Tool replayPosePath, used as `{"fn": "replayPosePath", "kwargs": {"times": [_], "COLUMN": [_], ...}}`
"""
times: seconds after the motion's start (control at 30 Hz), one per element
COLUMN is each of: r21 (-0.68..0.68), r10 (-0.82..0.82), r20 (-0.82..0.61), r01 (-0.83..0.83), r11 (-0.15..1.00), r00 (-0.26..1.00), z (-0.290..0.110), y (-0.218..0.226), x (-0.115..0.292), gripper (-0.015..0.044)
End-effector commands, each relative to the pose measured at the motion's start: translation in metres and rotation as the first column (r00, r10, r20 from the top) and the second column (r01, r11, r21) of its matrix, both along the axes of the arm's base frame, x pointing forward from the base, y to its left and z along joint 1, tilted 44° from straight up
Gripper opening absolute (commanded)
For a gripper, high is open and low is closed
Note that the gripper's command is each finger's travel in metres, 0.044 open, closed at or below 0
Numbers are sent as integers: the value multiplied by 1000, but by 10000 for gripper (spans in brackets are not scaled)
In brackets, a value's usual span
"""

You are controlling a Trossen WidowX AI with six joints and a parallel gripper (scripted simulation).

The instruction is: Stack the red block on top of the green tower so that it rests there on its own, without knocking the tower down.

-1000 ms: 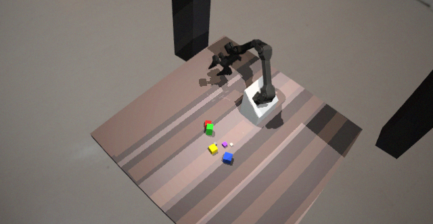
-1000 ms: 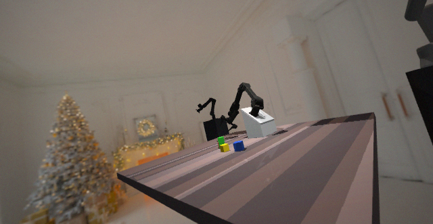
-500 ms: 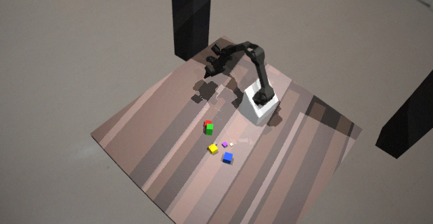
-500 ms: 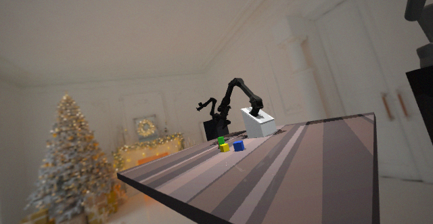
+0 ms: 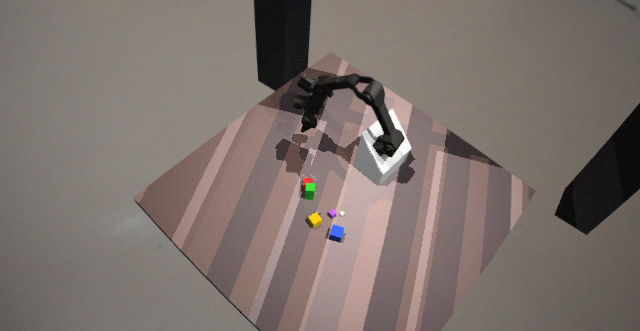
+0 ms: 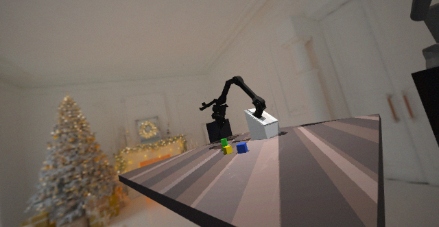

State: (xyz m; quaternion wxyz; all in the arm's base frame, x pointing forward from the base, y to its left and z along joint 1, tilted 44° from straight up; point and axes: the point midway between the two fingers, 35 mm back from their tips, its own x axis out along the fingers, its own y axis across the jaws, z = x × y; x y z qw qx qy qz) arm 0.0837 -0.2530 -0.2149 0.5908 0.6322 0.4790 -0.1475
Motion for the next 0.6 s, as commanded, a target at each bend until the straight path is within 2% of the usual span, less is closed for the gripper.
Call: {"fn": "replayPosePath", "kwargs": {"times": [0.0, 0.27, 0.57], "r21": [-73, -245, -439], "r10": [208, 579, 867], "r20": [69, 165, 216], "r01": [-203, -535, -749], "r11": [976, 809, 497], "r00": [976, 799, 449], "z": [13, 37, 62], "y": [9, 29, 63], "x": [27, 78, 128], "gripper": [440, 440, 440]}}
